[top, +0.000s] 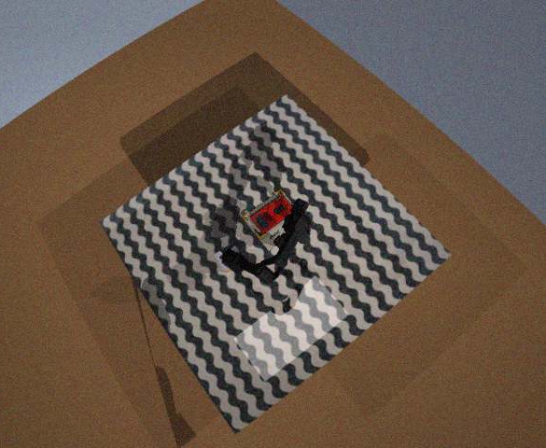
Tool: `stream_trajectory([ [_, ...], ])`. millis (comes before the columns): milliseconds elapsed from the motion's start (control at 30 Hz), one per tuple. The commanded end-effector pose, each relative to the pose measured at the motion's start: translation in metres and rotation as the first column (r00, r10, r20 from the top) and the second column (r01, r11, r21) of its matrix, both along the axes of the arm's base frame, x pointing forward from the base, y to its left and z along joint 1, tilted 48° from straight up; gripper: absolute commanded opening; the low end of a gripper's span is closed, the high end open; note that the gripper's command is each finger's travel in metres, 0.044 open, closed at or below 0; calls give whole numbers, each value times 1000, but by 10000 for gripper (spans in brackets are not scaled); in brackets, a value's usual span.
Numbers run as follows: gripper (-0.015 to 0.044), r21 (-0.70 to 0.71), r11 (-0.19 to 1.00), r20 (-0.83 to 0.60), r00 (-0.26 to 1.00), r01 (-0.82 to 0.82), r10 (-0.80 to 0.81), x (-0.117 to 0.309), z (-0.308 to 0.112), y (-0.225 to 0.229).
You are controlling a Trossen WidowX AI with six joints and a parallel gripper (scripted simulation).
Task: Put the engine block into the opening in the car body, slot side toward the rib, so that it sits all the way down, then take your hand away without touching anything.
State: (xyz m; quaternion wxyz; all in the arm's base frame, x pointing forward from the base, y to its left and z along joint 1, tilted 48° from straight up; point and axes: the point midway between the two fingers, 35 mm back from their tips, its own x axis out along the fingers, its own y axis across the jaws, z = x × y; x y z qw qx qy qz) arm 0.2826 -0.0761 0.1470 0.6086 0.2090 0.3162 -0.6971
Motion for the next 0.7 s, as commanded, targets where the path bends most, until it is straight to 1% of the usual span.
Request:
stream_trajectory([
  [0,0,16,999,-41,998,-43,44,7,-8,5],
  [333,0,63,984,-166,971,-164,172,23,-32,15],
  [667,0,123,954,-282,912,-275,299,37,-58,25],
])
